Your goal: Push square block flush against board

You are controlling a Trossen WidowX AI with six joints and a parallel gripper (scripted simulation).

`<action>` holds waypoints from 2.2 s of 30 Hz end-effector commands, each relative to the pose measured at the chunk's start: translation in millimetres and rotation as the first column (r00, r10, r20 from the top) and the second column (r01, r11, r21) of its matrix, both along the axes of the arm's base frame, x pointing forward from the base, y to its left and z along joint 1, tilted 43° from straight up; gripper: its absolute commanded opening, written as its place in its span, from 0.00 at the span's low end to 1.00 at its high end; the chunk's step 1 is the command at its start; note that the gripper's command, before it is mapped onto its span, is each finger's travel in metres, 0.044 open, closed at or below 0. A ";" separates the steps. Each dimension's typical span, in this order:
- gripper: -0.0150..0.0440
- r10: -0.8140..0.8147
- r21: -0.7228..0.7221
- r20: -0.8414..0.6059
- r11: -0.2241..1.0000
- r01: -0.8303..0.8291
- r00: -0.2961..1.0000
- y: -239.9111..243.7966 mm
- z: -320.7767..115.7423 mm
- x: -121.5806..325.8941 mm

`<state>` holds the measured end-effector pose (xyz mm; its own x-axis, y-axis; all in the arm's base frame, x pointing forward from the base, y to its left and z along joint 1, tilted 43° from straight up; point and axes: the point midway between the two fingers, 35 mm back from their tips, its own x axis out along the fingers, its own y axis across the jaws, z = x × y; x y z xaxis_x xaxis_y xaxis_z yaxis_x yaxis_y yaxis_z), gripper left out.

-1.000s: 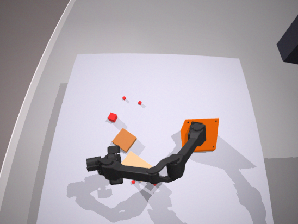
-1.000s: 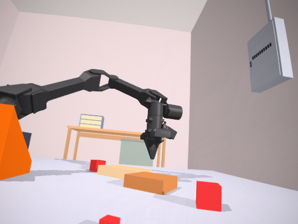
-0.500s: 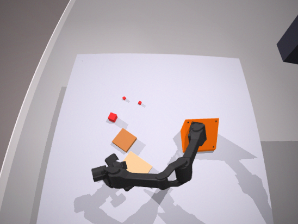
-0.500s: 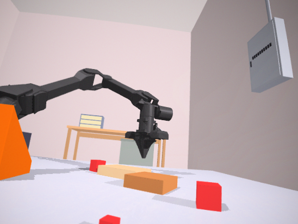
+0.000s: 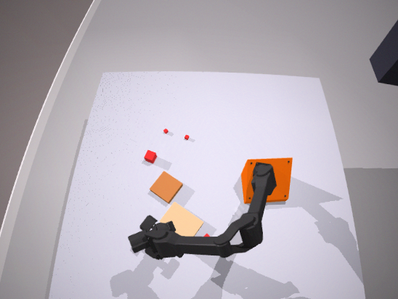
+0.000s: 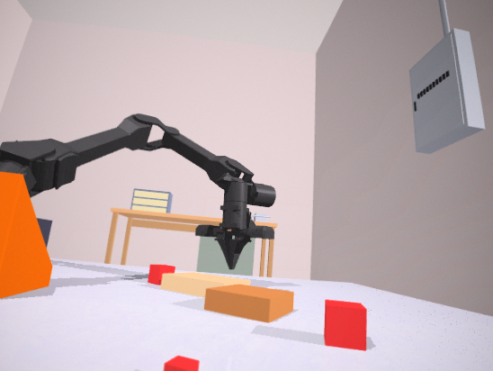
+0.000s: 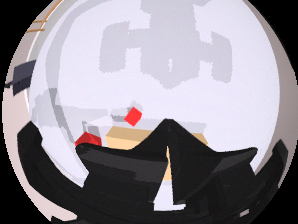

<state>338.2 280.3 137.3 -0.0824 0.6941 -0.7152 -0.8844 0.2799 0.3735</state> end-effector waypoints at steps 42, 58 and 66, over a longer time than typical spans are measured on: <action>0.25 0.018 -0.022 -0.029 1.000 -0.019 0.999 -11.3 -57.2 -29.0; 0.25 0.018 -0.023 -0.029 1.000 -0.019 0.999 -25.6 -69.3 -38.6; 0.25 0.018 -0.023 -0.030 1.000 -0.019 0.999 -32.5 -75.1 -43.8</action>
